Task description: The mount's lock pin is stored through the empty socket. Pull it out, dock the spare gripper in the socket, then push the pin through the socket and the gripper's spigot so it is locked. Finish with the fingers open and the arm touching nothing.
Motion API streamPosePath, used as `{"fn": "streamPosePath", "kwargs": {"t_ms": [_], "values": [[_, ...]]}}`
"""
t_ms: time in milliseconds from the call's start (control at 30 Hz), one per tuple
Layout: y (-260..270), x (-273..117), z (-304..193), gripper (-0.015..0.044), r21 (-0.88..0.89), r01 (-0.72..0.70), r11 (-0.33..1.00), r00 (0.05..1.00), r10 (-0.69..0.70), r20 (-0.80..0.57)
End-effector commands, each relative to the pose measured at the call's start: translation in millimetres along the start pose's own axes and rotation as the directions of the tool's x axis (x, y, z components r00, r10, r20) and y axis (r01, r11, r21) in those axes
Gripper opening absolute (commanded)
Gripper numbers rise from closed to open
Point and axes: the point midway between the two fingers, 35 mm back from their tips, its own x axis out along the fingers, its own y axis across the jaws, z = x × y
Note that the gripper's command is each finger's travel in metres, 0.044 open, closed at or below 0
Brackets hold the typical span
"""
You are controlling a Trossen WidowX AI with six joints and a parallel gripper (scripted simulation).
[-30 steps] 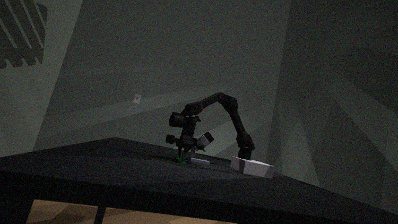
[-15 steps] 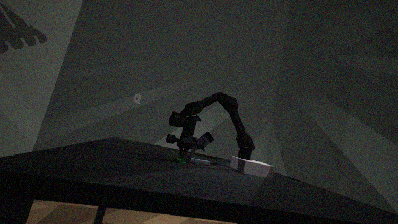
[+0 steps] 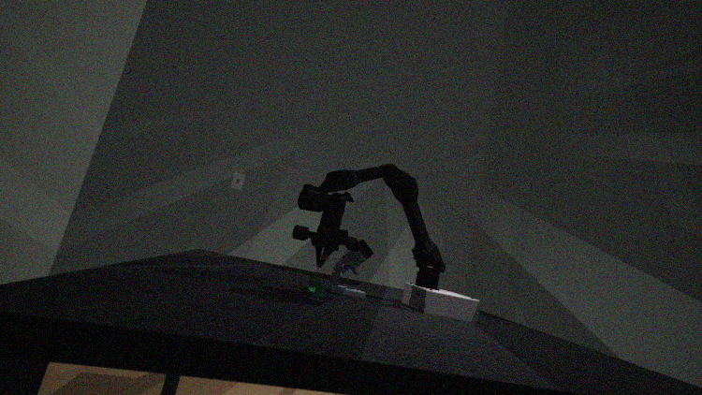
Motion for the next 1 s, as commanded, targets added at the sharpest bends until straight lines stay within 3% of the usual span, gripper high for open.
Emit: {"fn": "streamPosePath", "kwargs": {"t_ms": [0,467,967], "values": [[0,-12,-4,0.0,0.003,0.005,1.0,1.0,-0.005,0.0],[1,-7,-2,0.0001,0.017,0.001,1.0,1.0,-0.001,0.001],[40,-20,-5,0.0,0.037,-0.007,0.999,1.0,0.007,0.004]]}}
